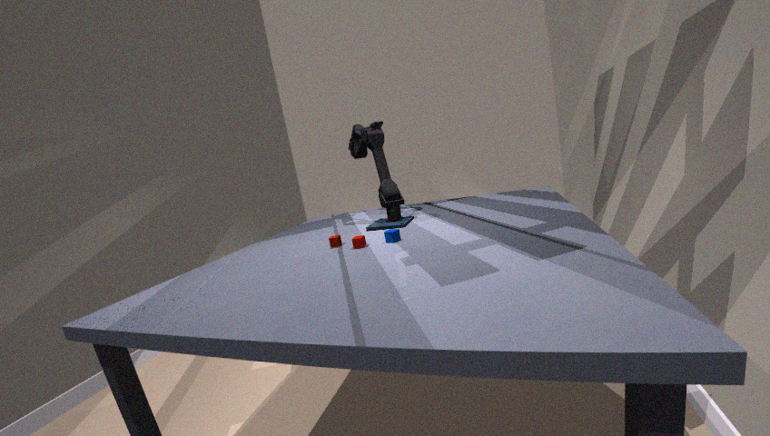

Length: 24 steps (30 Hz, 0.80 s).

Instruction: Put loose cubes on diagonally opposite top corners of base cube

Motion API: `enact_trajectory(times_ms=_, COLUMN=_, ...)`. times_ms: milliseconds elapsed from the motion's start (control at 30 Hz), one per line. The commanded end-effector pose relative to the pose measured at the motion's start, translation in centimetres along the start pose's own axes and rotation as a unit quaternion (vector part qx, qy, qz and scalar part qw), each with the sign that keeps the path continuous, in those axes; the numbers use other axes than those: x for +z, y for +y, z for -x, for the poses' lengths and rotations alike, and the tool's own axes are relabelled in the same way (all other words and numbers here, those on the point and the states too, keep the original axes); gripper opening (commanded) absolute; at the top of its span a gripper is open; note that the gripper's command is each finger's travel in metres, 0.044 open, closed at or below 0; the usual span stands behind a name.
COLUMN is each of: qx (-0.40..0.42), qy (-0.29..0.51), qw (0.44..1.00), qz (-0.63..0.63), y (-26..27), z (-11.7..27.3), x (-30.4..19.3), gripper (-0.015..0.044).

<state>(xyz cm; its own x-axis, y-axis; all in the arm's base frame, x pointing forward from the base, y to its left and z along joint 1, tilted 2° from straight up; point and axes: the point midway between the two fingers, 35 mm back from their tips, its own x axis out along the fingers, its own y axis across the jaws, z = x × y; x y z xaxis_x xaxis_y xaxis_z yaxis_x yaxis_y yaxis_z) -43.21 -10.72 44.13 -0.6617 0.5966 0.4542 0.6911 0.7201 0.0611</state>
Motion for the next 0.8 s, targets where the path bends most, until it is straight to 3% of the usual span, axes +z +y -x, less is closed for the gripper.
enact_trajectory(times_ms=0, qx=-0.002, qy=0.000, qw=1.000, qz=0.002, y=-0.1, z=0.1, x=0.0, gripper=0.0374)
enact_trajectory(times_ms=133, qx=-0.049, qy=0.007, qw=0.998, qz=0.039, y=-2.2, z=1.9, x=-1.1, gripper=0.0269)
enact_trajectory(times_ms=433, qx=-0.254, qy=0.079, qw=0.944, qz=0.194, y=-10.0, z=12.6, x=-5.7, gripper=0.0265)
enact_trajectory(times_ms=767, qx=-0.446, qy=0.214, qw=0.810, qz=0.314, y=-14.1, z=27.8, x=-9.5, gripper=0.0265)
